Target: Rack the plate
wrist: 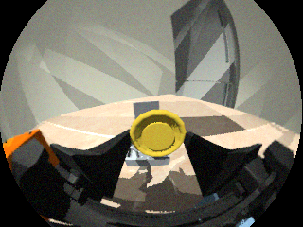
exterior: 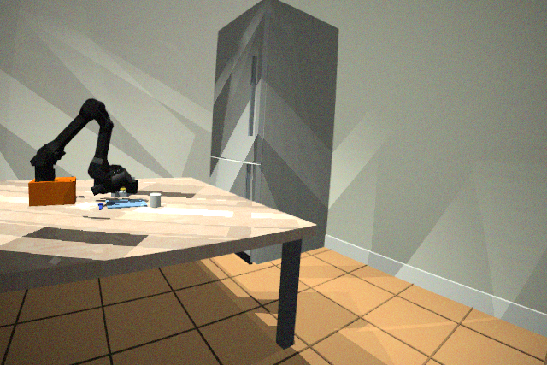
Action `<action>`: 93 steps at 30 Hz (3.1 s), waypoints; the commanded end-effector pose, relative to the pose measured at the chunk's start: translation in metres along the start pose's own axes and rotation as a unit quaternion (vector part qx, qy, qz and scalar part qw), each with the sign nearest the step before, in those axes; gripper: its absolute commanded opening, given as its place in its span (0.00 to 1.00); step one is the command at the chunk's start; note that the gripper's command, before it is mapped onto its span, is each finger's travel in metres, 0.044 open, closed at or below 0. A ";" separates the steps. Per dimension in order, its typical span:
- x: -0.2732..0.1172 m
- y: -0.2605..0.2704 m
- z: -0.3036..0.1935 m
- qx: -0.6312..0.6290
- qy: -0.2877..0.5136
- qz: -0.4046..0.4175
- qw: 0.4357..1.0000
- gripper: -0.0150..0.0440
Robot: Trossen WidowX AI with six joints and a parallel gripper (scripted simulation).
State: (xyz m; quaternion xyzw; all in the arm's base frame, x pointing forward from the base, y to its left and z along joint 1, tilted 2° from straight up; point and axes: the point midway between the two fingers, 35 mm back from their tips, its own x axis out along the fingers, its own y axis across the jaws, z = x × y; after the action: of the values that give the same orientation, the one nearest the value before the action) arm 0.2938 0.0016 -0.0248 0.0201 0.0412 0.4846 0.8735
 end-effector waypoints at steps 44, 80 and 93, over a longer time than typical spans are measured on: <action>0.021 0.018 0.005 0.003 0.000 0.006 1.000 0.25; 0.031 0.018 -0.015 0.004 0.011 0.012 1.000 0.25; 0.031 0.019 -0.013 0.008 0.011 0.012 1.000 0.34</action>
State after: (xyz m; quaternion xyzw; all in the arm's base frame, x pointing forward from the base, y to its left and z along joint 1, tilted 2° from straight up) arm 0.2927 0.0378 -0.0376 0.0224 0.0540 0.4950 0.8669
